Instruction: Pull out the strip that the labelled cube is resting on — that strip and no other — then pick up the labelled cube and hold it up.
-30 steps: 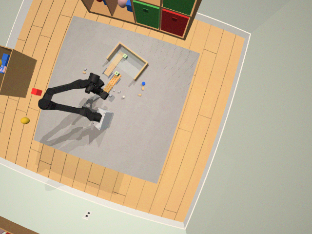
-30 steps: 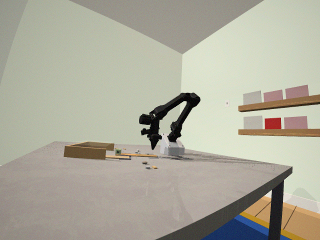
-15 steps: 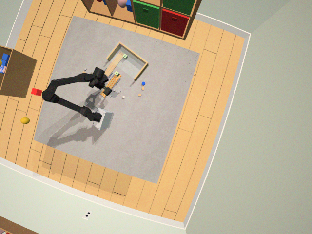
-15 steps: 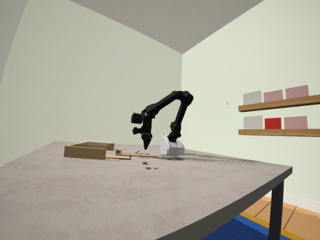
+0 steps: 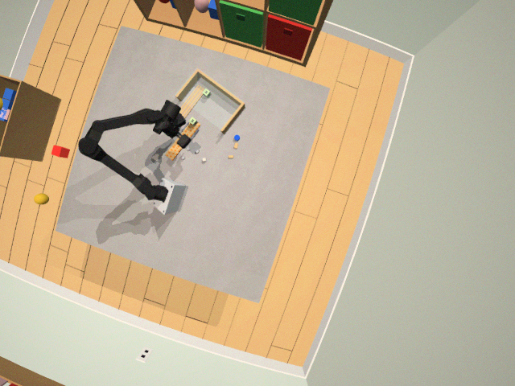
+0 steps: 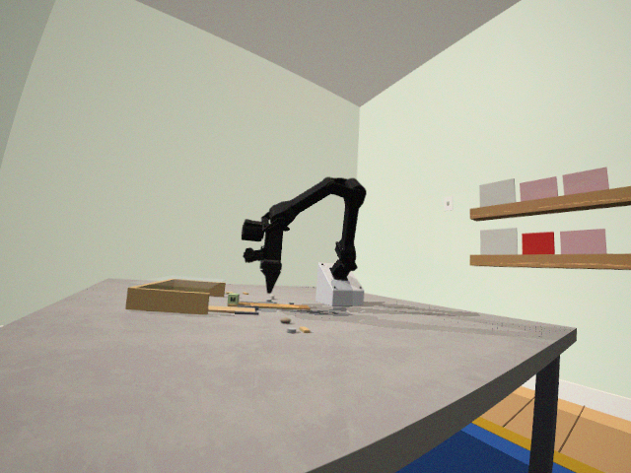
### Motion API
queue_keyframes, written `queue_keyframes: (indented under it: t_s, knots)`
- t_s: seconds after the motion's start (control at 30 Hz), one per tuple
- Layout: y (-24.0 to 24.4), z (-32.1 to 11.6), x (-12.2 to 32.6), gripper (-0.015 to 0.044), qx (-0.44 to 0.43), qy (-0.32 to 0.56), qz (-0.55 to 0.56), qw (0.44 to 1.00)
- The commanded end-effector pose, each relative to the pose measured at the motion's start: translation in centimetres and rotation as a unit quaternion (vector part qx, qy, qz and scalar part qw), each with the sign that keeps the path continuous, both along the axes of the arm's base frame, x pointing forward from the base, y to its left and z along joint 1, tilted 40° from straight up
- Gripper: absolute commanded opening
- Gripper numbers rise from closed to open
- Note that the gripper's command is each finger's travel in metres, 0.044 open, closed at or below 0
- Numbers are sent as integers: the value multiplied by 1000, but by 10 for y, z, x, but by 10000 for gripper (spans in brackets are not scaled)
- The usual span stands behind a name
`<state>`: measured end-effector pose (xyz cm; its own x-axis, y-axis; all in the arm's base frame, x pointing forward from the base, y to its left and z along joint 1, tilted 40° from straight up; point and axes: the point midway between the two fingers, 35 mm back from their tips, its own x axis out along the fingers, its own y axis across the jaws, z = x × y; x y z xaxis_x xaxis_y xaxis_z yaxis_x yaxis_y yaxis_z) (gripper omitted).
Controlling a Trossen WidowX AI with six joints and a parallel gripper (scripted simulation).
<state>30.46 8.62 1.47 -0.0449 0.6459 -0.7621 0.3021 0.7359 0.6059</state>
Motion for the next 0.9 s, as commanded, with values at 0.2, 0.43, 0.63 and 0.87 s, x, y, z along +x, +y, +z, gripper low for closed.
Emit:
queue_keyframes:
  t_s: [0.2, 0.43, 0.63, 0.87]
  knots:
    - [-8, -2, 36, 440, -1, -5, 1, 1000]
    - [-13, -3, 62, 440, -2, -6, 1, 1000]
    - [-18, -3, 83, 440, -2, -7, 1, 1000]
    - [-25, -2, 107, 440, -2, -7, 1, 1000]
